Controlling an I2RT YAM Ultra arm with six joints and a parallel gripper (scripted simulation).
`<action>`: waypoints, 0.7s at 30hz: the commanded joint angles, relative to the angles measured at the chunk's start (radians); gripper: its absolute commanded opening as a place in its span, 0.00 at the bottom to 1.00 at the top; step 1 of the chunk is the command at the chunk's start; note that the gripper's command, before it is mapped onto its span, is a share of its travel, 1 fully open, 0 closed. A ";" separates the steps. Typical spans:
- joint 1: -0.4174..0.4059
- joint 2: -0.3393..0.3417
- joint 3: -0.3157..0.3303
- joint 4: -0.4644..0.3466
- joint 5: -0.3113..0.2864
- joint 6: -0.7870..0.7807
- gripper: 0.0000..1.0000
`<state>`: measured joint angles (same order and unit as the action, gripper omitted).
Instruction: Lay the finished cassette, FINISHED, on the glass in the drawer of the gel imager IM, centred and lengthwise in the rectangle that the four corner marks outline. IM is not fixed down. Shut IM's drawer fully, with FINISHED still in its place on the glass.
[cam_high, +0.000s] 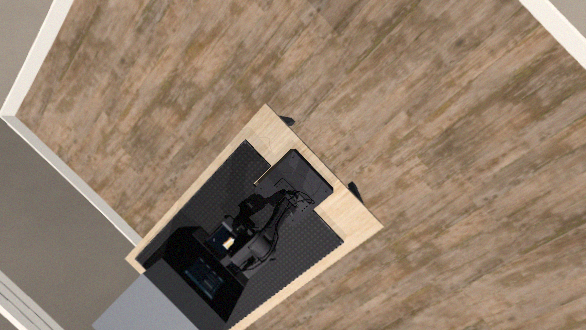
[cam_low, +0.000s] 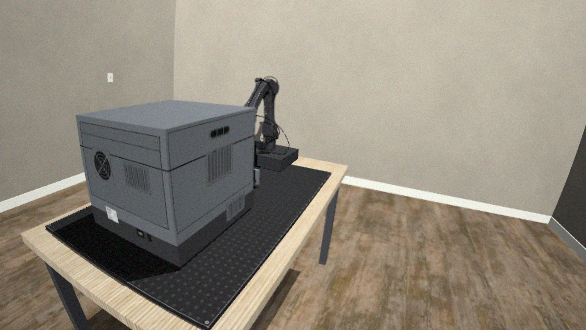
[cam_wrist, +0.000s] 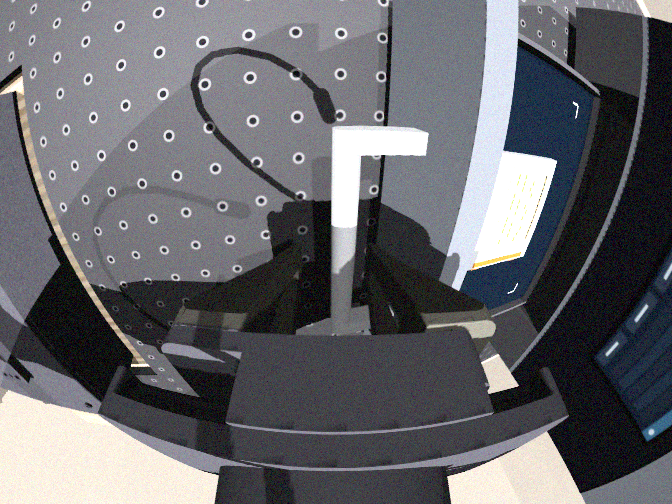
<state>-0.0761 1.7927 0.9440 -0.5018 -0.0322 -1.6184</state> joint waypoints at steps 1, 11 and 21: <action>0.004 0.010 -0.018 0.032 -0.014 0.013 0.35; 0.008 0.027 -0.012 0.067 -0.014 0.014 0.35; -0.001 0.022 -0.002 0.055 -0.005 0.007 0.35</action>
<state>-0.0761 1.8248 0.9360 -0.4515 -0.0322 -1.6184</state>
